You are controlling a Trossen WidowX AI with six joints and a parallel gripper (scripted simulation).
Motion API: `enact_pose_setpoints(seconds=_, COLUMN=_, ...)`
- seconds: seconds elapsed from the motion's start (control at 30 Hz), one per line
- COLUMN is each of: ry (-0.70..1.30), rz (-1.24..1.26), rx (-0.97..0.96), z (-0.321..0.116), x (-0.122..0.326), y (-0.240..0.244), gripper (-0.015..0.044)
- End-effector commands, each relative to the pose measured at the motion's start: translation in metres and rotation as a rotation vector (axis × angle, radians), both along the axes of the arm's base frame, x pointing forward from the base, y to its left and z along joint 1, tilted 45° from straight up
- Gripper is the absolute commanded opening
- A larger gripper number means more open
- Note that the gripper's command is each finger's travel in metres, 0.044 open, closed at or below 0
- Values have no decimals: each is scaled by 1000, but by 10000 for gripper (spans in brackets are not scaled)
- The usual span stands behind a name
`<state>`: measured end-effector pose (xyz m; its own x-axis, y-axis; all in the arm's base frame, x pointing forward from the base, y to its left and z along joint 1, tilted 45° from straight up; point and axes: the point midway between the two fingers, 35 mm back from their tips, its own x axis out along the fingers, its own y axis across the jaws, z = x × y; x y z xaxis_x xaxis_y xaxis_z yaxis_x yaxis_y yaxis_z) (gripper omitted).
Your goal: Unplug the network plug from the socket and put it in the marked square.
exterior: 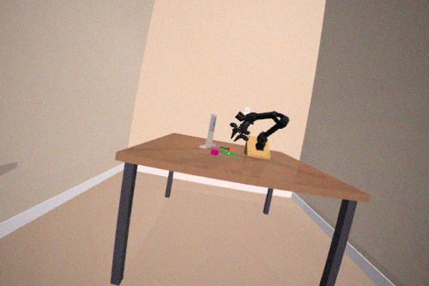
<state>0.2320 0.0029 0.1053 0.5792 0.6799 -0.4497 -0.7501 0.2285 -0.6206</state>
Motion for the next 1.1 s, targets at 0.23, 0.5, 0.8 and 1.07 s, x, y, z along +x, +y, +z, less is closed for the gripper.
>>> enact_pose_setpoints(seconds=0.23, ry=-17, rz=-3, rx=5, z=13, x=-1, y=-8, gripper=156)
enact_pose_setpoints(seconds=0.5, ry=-4, rz=-5, rx=3, z=15, x=-2, y=-13, gripper=156)
enact_pose_setpoints(seconds=0.8, ry=0, rz=-7, rx=-5, z=31, x=-1, y=-30, gripper=156)
enact_pose_setpoints(seconds=1.07, ry=1, rz=-7, rx=-7, z=46, x=-2, y=-44, gripper=156)
